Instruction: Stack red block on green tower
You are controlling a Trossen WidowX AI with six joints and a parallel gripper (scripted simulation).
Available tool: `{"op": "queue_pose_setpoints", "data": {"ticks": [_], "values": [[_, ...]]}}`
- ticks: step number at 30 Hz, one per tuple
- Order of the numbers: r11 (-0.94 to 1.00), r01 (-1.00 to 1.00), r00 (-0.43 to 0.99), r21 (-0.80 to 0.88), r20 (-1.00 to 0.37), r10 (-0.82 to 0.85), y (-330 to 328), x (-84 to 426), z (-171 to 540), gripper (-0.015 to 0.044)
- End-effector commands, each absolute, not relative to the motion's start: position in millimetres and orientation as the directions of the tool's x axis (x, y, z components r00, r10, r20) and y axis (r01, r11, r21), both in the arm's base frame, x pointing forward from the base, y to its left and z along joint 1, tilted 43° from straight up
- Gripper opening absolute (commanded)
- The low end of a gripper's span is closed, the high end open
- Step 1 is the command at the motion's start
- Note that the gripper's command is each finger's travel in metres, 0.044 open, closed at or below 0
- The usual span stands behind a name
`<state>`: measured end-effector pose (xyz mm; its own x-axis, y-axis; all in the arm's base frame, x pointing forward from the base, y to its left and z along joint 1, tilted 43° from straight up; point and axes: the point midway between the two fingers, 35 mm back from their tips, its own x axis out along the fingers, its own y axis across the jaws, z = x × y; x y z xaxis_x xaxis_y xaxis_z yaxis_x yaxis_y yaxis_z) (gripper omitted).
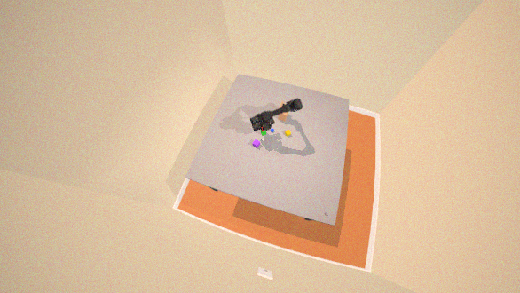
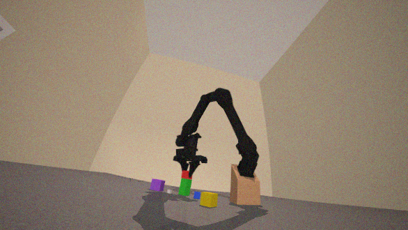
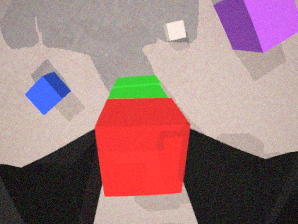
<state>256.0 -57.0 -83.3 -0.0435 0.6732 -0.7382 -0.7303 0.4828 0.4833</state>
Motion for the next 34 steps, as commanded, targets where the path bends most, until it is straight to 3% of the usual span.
{"op": "queue_pose_setpoints", "data": {"ticks": [1, 12, 34], "values": [[0.483, -0.731, -0.043, 0.482, -0.739, 0.672, -56.9, 256.2, -83.6, 0.0157], [0.483, -0.731, -0.043, 0.482, -0.739, 0.672, -56.9, 256.2, -83.6, 0.0440], [0.483, -0.731, -0.043, 0.482, -0.739, 0.672, -56.9, 256.2, -83.6, 0.0440]]}}
